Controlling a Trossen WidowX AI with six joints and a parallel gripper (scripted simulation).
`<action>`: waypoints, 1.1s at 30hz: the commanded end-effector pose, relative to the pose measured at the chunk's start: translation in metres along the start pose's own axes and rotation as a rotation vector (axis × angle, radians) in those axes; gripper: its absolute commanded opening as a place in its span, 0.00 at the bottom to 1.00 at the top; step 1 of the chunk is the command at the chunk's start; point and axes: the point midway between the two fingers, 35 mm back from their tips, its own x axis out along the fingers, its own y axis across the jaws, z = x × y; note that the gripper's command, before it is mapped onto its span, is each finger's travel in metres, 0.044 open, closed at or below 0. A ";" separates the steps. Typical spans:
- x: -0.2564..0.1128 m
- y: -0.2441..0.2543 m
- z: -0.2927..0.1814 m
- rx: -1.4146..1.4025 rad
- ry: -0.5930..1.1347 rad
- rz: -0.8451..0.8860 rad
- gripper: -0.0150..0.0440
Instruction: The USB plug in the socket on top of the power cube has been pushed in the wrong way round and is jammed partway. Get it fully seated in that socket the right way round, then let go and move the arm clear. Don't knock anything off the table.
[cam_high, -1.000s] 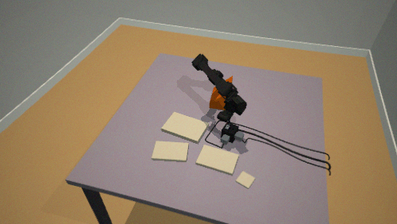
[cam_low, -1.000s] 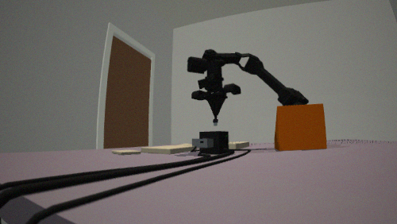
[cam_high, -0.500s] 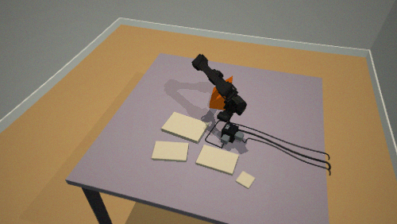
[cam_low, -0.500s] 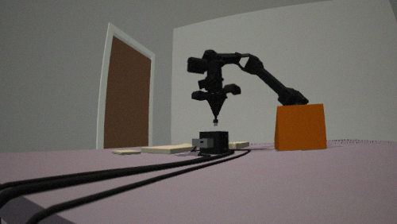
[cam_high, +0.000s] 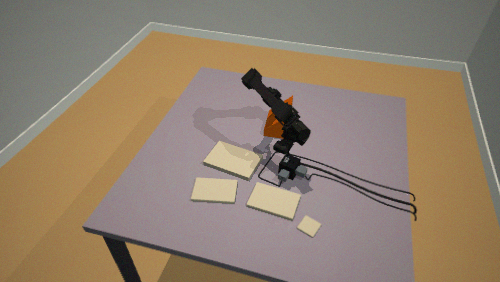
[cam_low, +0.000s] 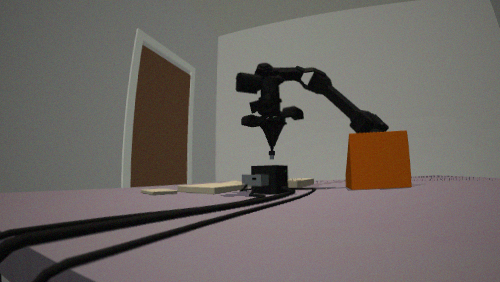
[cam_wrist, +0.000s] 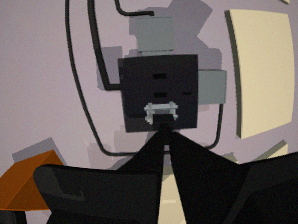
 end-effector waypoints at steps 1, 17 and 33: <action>0.001 0.000 0.000 -0.009 0.003 -0.003 0.25; 0.003 -0.001 -0.001 -0.018 0.008 -0.004 0.25; 0.005 -0.001 -0.002 -0.028 0.013 -0.004 0.25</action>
